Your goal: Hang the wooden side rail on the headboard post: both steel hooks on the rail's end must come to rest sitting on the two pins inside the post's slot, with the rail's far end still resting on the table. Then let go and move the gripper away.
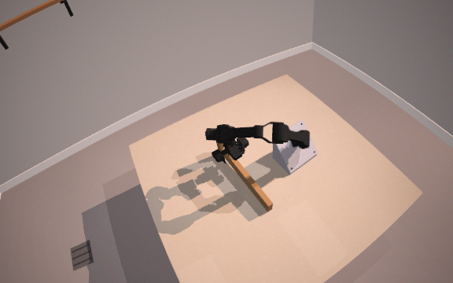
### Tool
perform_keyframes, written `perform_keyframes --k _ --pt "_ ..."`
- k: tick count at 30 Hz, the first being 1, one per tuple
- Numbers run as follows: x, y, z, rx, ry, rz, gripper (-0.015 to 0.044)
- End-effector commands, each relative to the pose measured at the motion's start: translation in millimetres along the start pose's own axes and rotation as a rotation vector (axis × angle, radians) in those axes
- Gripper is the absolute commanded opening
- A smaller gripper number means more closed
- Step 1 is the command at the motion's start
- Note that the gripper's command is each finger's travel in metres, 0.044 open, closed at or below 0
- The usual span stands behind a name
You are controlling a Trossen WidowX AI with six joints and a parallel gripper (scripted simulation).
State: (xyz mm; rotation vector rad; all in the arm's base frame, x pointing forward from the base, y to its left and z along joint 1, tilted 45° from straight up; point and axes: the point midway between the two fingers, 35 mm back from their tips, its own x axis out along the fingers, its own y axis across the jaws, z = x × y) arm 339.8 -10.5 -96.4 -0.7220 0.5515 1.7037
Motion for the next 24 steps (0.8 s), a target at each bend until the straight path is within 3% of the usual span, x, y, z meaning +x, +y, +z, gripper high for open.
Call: perform_keyframes --k 1,6,24 --pt "-3 -2 2 -0.008 0.006 0.001 0.044" --pt "-3 -3 30 -0.008 0.004 0.001 0.044" --pt "-2 -6 28 -0.019 0.008 0.005 0.044"
